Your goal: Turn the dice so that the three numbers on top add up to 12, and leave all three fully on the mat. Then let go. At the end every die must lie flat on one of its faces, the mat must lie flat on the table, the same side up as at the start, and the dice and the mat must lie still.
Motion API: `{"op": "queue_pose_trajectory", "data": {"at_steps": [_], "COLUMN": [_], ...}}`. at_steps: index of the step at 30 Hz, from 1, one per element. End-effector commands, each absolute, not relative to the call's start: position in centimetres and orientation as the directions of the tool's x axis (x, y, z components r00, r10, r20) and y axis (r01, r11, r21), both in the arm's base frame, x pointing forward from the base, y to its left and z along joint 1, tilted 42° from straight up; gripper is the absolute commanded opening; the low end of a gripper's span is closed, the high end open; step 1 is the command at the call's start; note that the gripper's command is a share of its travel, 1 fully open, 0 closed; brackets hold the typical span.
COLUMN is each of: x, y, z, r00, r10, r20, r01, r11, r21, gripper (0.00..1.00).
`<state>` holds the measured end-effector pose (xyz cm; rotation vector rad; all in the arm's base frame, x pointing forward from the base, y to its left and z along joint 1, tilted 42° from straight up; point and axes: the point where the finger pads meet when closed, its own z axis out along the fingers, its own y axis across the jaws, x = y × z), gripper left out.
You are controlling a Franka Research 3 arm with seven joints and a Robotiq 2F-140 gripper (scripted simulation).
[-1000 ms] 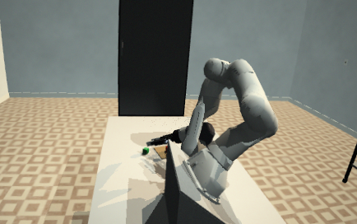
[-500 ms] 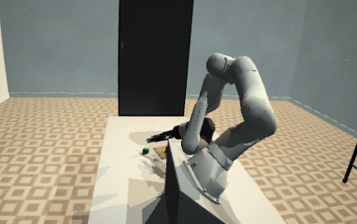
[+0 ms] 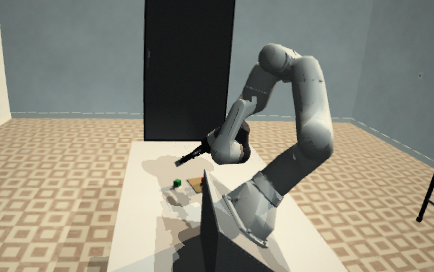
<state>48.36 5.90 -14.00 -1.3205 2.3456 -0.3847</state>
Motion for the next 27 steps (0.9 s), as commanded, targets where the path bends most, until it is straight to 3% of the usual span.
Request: {"op": "queue_pose_trajectory", "data": {"at_steps": [1, 27], "x": [47.8, 49.7], "y": [4.5, 6.9], "z": [-15.5, -15.7], "r00": [-0.551, -0.665], "r10": [-0.83, -0.672], "r20": [-0.083, 0.326], "r01": [-0.74, -0.739], "r11": [0.532, 0.531], "r21": [-0.412, -0.414], "gripper": [0.28, 0.28]}}
